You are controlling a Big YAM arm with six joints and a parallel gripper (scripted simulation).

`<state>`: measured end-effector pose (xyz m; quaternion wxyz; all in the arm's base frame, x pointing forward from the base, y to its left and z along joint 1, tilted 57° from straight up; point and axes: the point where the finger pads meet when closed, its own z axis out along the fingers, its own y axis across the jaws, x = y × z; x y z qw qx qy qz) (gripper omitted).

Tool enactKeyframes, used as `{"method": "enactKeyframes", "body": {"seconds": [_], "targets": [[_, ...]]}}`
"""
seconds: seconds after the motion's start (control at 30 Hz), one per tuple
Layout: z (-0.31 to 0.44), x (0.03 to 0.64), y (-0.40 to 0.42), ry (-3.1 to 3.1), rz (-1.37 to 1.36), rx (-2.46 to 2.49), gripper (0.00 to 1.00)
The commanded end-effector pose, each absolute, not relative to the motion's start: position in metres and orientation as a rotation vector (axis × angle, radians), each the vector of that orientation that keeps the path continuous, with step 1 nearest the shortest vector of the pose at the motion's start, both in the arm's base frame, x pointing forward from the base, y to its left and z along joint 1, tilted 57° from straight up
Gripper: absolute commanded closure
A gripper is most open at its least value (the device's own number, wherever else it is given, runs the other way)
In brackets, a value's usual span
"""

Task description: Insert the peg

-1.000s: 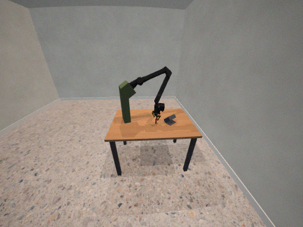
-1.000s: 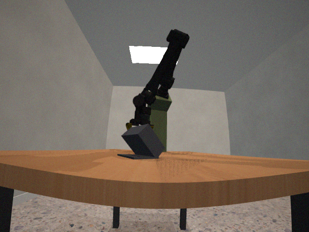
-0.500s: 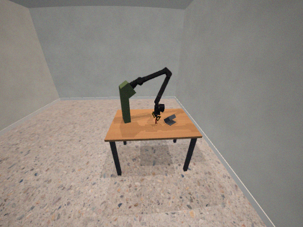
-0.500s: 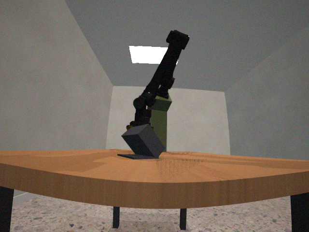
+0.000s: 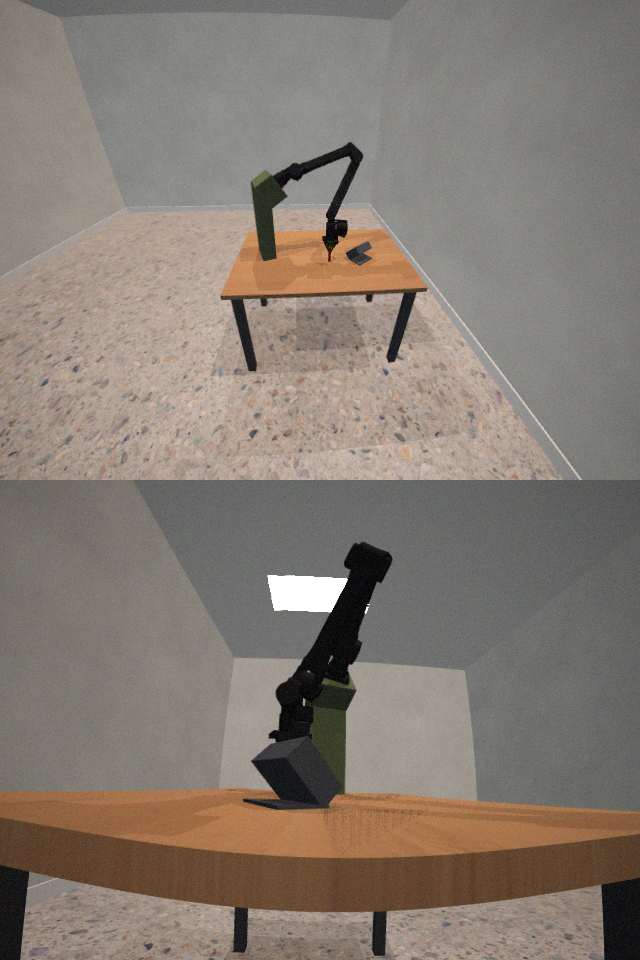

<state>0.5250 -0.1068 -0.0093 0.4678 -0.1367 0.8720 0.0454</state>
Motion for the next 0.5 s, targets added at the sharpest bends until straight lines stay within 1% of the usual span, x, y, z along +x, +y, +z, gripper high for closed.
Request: {"method": "enactKeyframes", "body": {"seconds": [0.0, 0.47], "targets": [[-0.008, 0.524, -0.108, 2.137, 0.108, -0.333, 1.0], [0.027, 0.474, -0.122, 2.128, 0.115, -0.331, 1.0]]}}
